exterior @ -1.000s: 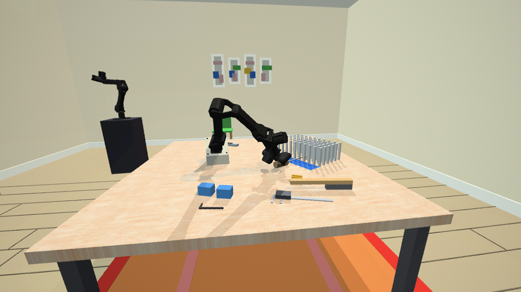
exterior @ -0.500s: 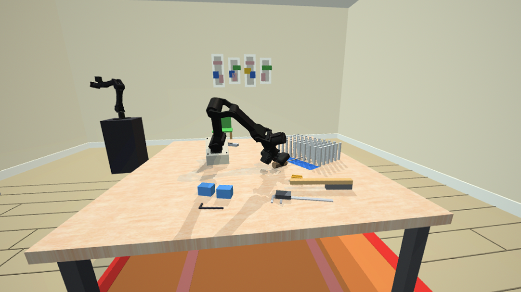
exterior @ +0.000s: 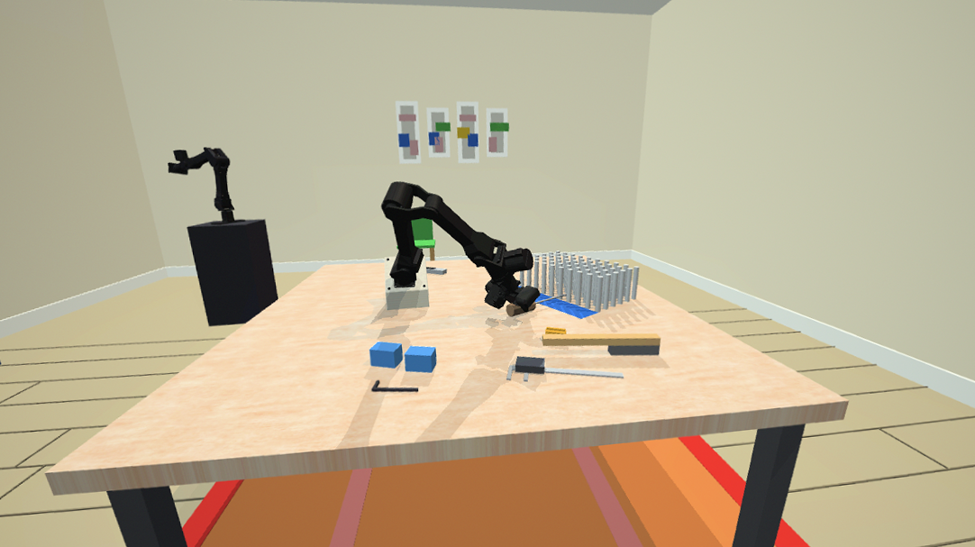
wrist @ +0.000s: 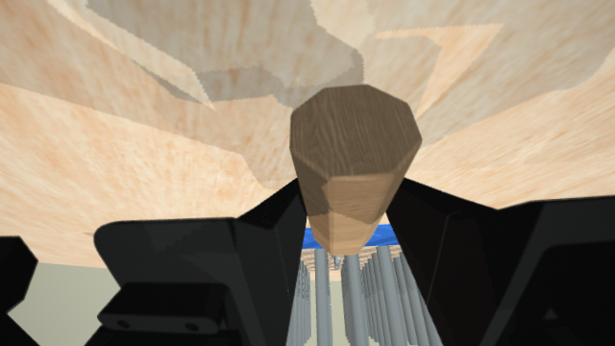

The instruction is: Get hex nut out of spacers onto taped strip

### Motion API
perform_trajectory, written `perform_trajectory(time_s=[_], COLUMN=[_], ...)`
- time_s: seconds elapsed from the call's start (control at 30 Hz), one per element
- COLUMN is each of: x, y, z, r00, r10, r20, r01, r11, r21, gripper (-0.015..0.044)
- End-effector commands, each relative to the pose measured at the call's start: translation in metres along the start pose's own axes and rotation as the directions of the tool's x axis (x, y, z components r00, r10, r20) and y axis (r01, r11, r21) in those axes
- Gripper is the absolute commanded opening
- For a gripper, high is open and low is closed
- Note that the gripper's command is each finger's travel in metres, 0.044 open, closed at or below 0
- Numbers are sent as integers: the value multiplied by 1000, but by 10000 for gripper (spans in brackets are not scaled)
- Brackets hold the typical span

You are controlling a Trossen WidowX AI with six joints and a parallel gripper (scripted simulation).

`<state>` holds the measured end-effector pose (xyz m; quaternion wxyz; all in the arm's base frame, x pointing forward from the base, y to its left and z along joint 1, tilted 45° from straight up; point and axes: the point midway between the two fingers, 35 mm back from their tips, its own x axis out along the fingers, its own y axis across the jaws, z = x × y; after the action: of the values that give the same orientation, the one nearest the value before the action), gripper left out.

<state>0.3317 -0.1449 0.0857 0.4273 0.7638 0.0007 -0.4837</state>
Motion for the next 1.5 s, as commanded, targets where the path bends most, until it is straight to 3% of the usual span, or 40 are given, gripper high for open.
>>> perform_trajectory(time_s=[0.0,1.47], x=[-3,-19], y=[0,0], z=[3,28], r00=[1000,1000], r10=[0,0], r20=[-1,0], r01=[0,0], r11=[1000,1000], r21=[-4,-4], gripper=[0,0])
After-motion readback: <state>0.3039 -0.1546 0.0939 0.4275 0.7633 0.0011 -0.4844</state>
